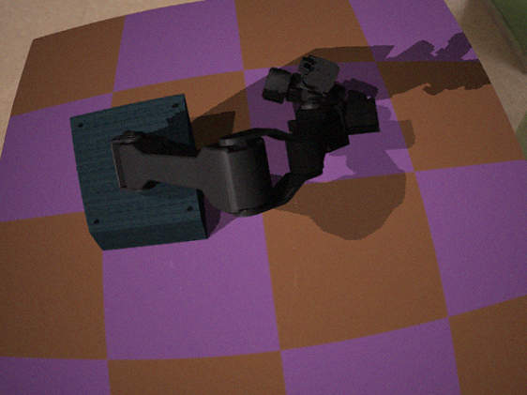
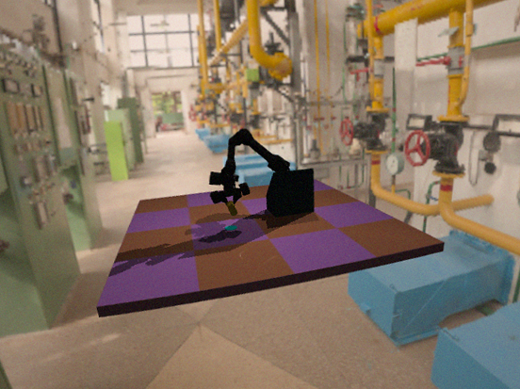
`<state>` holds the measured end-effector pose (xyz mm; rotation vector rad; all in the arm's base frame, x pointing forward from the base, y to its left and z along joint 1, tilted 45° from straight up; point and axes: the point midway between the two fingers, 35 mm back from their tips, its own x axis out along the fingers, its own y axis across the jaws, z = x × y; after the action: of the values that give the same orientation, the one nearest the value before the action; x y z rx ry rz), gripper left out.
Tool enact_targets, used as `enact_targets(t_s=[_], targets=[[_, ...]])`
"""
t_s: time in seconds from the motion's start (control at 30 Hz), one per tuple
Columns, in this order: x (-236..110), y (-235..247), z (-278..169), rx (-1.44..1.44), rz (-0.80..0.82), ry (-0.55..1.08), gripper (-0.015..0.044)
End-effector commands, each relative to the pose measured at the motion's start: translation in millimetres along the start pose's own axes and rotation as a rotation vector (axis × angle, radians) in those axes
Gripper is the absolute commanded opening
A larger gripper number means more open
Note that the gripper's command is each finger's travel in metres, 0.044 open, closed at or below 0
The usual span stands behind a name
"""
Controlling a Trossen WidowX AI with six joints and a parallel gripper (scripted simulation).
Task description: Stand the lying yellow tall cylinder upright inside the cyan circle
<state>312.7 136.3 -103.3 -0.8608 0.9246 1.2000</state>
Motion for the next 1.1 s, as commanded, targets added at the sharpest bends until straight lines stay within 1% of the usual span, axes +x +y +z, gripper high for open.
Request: enact_targets(t_s=[0.0,1.07], targets=[[-3.8,0.0,2.0,-0.017,-0.010,-0.039,0.0105],[-26.4,-0.1,5.3,-0.122,-0.097,-0.254,0.0105]])
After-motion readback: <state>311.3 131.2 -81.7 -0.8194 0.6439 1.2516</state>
